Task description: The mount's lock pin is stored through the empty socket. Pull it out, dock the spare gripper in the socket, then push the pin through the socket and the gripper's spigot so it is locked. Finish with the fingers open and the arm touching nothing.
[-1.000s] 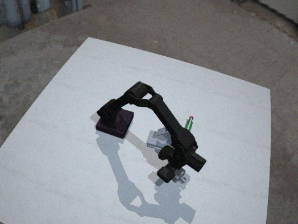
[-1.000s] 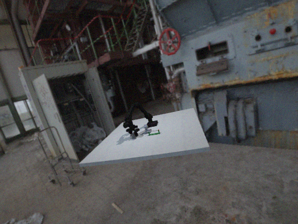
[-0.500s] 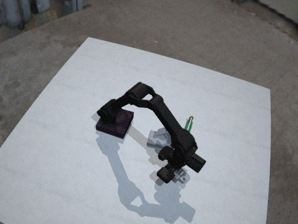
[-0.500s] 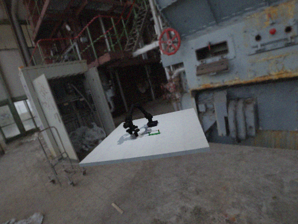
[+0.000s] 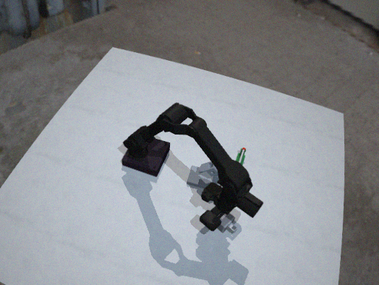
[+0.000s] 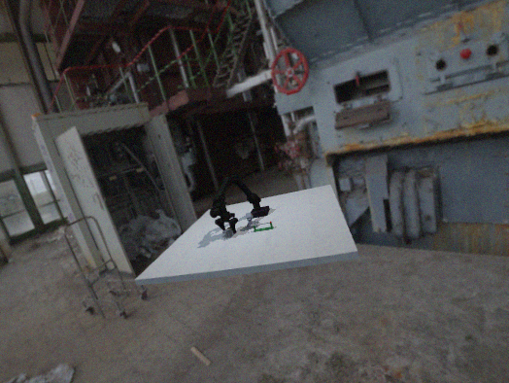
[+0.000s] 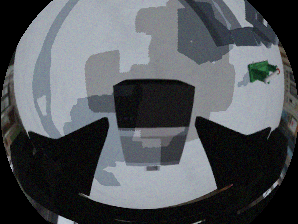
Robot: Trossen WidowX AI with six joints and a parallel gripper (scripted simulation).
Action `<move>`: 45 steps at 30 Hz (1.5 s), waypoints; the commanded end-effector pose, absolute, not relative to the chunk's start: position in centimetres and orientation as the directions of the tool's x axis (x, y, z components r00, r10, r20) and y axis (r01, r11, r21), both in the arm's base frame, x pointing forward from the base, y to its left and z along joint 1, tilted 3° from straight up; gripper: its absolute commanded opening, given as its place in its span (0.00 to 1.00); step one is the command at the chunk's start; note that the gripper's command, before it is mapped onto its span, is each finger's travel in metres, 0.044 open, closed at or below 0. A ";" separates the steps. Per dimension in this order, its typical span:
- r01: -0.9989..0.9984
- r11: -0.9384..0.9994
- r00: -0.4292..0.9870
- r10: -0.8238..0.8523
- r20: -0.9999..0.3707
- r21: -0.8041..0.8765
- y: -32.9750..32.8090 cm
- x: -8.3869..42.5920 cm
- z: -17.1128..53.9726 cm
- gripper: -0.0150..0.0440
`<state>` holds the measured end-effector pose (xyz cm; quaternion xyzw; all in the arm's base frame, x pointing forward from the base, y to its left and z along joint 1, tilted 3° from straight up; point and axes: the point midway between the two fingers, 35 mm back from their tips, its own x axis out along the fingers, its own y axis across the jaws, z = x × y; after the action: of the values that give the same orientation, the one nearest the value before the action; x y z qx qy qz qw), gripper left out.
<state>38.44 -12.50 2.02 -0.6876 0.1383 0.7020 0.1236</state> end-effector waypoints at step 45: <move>-0.362 -0.932 -0.042 -0.011 -0.999 0.025 -12.2 38.3 11.0 1.00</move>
<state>38.35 -12.29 10.27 -0.6819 0.1361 0.7081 0.1228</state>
